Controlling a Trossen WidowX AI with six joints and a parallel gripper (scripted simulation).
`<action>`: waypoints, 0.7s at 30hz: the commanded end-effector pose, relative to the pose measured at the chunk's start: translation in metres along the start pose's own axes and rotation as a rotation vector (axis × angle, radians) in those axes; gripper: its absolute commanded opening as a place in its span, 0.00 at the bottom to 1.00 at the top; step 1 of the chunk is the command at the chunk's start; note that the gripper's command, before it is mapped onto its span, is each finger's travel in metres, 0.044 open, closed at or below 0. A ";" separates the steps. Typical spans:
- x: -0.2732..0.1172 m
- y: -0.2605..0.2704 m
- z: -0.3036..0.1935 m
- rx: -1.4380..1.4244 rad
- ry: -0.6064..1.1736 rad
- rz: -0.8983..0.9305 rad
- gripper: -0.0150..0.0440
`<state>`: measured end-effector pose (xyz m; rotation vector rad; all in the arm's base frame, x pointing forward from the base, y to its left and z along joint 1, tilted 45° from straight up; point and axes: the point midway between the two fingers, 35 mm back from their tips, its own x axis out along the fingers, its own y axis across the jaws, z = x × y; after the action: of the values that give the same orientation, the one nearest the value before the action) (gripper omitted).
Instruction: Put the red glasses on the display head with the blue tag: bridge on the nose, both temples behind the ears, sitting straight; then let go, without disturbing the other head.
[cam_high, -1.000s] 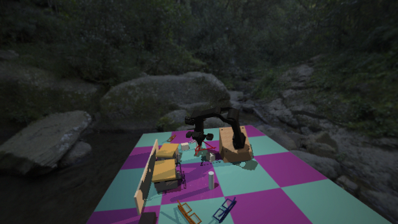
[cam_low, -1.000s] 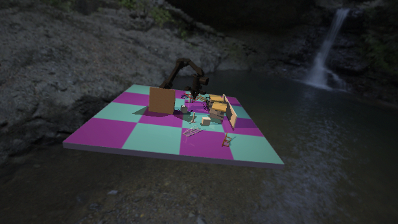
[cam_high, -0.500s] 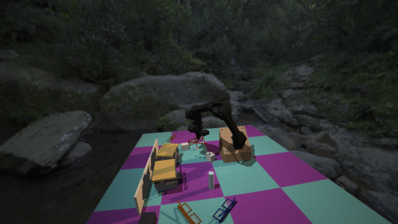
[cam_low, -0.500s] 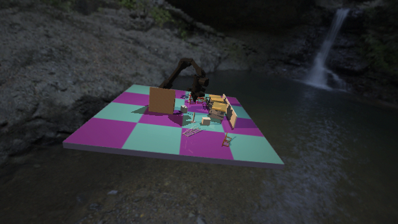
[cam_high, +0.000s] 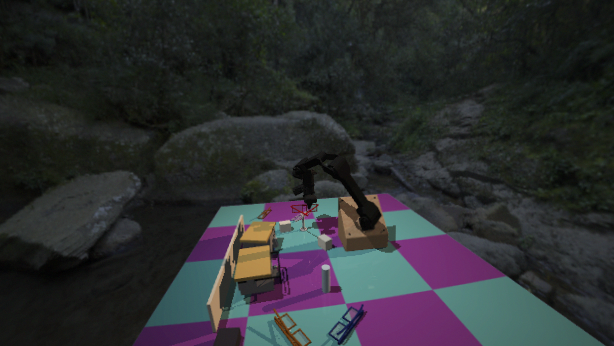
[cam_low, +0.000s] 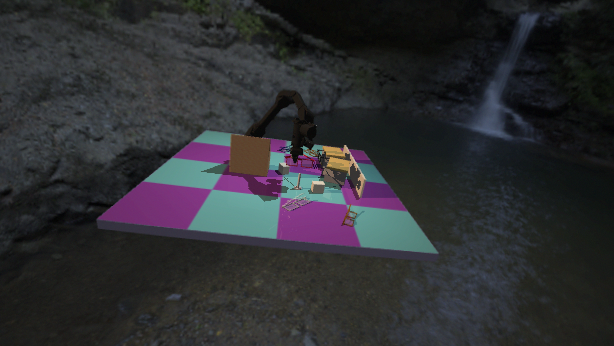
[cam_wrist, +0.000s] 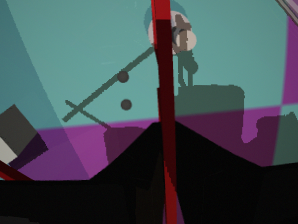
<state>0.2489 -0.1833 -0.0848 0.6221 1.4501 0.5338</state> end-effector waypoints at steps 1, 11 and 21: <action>0.006 -0.021 -0.011 0.144 0.011 0.009 0.25; 0.013 -0.051 -0.028 0.356 0.014 0.016 0.25; 0.051 -0.051 -0.027 0.356 0.013 0.016 0.25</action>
<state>0.2237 -0.2016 -0.1428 0.8903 1.5530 0.2788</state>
